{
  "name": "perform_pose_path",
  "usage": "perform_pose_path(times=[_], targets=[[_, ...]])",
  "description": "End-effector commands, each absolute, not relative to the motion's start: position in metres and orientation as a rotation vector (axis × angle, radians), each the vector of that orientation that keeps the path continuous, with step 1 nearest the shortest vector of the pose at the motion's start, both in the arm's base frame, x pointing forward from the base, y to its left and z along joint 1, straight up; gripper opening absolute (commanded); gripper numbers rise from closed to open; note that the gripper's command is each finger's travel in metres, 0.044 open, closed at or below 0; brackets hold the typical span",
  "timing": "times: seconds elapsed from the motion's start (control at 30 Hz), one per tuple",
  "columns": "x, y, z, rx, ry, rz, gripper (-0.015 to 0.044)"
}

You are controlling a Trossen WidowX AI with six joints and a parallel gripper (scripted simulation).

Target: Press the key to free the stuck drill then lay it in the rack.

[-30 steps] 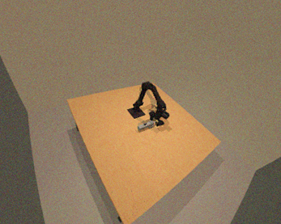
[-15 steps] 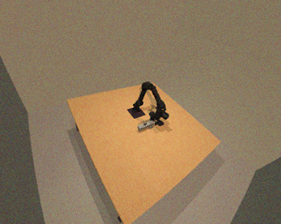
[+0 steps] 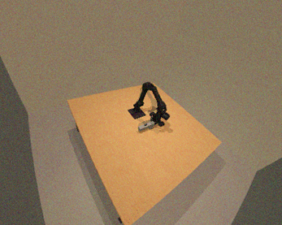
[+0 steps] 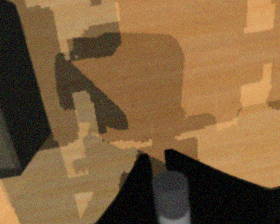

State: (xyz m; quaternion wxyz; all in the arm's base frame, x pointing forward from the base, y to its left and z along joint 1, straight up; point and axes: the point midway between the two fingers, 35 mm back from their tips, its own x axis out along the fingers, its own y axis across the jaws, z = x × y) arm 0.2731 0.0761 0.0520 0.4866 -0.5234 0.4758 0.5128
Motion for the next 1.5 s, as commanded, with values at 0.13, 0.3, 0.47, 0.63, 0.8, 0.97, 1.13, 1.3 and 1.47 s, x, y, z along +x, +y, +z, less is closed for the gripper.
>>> perform_pose_path(times=[0.13,0.3,0.47,0.63,0.8,0.97,1.13,1.3,1.47], targets=[[0.272,0.085,0.052,-1.273,1.158,1.249,0.0],[0.272,0.092,0.052,-1.272,1.158,1.25,0.0],[0.271,0.101,0.052,-1.272,1.157,1.25,0.0],[0.271,0.107,0.052,-1.271,1.157,1.25,0.0],[0.27,0.115,0.053,-1.271,1.157,1.251,0.0],[0.27,0.115,0.052,-1.275,1.155,1.252,0.0053],[0.27,0.115,0.052,-1.275,1.155,1.252,0.0184],[0.27,0.114,0.052,-1.274,1.156,1.252,0.0315],[0.27,0.111,0.051,-1.271,1.157,1.251,0.044]])
